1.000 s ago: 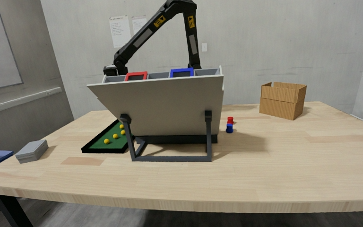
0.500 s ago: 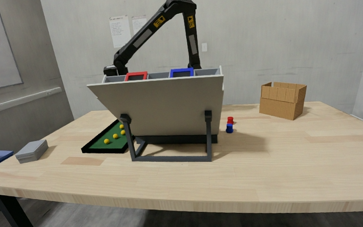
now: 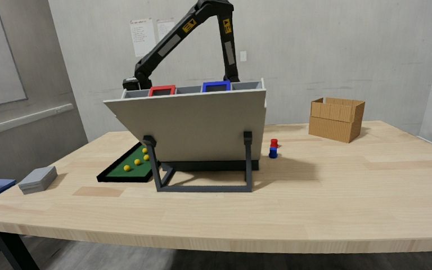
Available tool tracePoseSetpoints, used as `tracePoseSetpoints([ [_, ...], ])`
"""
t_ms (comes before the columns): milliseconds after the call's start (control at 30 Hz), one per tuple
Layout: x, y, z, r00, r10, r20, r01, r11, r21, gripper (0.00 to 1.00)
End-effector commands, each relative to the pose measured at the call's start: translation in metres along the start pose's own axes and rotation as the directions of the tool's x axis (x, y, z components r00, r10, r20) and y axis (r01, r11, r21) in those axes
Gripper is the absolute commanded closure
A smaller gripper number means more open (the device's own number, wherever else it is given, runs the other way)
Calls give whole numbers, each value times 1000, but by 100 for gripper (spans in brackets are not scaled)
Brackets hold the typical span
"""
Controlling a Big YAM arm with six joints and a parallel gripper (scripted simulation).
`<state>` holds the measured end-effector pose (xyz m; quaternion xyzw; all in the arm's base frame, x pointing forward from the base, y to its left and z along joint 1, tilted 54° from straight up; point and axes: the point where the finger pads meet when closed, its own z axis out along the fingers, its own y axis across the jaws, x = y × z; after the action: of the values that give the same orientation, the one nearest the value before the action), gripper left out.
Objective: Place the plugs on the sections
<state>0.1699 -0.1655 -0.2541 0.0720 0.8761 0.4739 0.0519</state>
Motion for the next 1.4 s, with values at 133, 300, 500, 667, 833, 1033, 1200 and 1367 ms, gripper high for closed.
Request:
tracePoseSetpoints([
  [133,-13,-18,-12,1000,-15,15,14,1000,27,100],
  [300,-13,-18,-12,1000,-13,15,12,1000,25,100],
  [500,-13,-18,-12,1000,-25,10,24,999,42,100],
  [667,-13,-18,-12,999,-37,6,36,998,59,100],
  [833,-13,-18,-12,999,-49,2,48,996,76,100],
  [1033,-14,-19,-13,999,-41,3,41,997,67,100],
  [1200,-16,-20,-14,1000,-31,4,31,998,55,100],
  [1367,-17,-21,-14,1000,-21,5,21,999,44,100],
])
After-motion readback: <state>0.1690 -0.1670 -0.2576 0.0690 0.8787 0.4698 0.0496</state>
